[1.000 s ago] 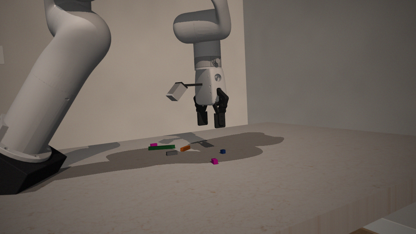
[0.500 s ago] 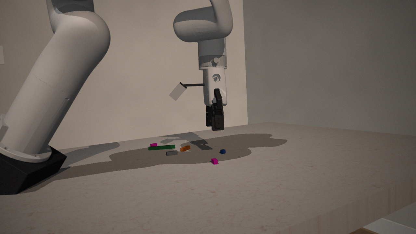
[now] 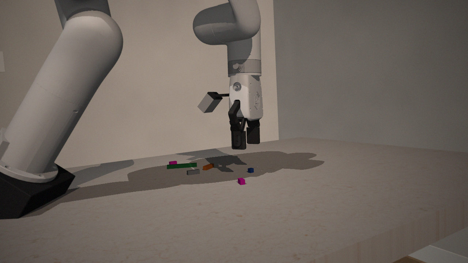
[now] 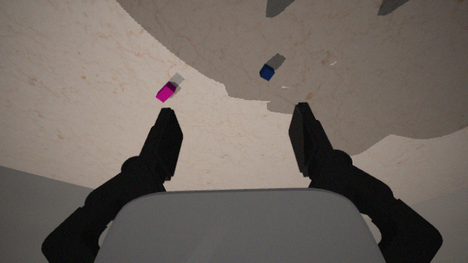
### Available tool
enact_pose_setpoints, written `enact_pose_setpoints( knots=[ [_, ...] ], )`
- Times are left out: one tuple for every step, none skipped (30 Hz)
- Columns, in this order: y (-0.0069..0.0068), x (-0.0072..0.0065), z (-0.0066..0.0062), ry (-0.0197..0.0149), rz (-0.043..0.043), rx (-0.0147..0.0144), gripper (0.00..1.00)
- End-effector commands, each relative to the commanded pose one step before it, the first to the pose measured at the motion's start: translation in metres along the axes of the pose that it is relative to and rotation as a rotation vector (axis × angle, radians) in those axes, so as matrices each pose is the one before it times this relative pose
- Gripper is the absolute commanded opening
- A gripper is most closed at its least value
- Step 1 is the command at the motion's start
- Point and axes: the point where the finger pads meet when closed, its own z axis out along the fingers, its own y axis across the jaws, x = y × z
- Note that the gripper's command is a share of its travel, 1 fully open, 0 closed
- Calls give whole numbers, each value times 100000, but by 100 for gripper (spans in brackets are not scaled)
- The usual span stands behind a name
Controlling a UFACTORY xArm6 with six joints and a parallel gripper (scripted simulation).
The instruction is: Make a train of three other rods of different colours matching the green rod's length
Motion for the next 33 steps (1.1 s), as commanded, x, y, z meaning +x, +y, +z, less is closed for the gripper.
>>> enact_pose_setpoints(
  knots=[
    [-1008, -828, -150, -981, 16779, -471, 100],
    [-228, -214, -13, -69, 3953, -56, 100],
    [-220, -221, -14, -76, 3951, -63, 100],
    [-211, -228, -15, -82, 3949, -70, 100],
    [-203, -235, -16, -88, 3949, -78, 100],
    [-194, -241, -17, -94, 3947, -86, 100],
    [-185, -247, -18, -99, 3948, -94, 100],
    [0, 0, 0, 0, 0, 0, 100],
    [0, 0, 0, 0, 0, 0, 100],
    [-354, -506, -39, -212, 7908, -215, 100],
    [-228, -381, -30, -163, 5696, -178, 100],
    [-92, -174, -14, -75, 2533, -86, 100],
    [-120, -240, -20, -104, 3460, -124, 100],
    [-62, -133, -11, -58, 1890, -71, 100],
    [-22, -51, -4, -22, 717, -28, 100],
    [-3, -8, -1, -3, 106, -4, 100],
    [0, 0, 0, 0, 0, 0, 100],
    [0, 0, 0, 0, 0, 0, 100],
    [0, 0, 0, 0, 0, 0, 100],
    [0, 0, 0, 0, 0, 0, 100],
    [0, 0, 0, 0, 0, 0, 100],
    [0, 0, 0, 0, 0, 0, 100],
    [0, 0, 0, 0, 0, 0, 100],
    [0, 0, 0, 0, 0, 0, 100],
    [0, 0, 0, 0, 0, 0, 100],
    [0, 0, 0, 0, 0, 0, 100],
    [0, 0, 0, 0, 0, 0, 100],
    [0, 0, 0, 0, 0, 0, 100],
    [0, 0, 0, 0, 0, 0, 100],
    [0, 0, 0, 0, 0, 0, 100],
    [0, 0, 0, 0, 0, 0, 100],
    [0, 0, 0, 0, 0, 0, 100],
    [0, 0, 0, 0, 0, 0, 100]
  ],
)
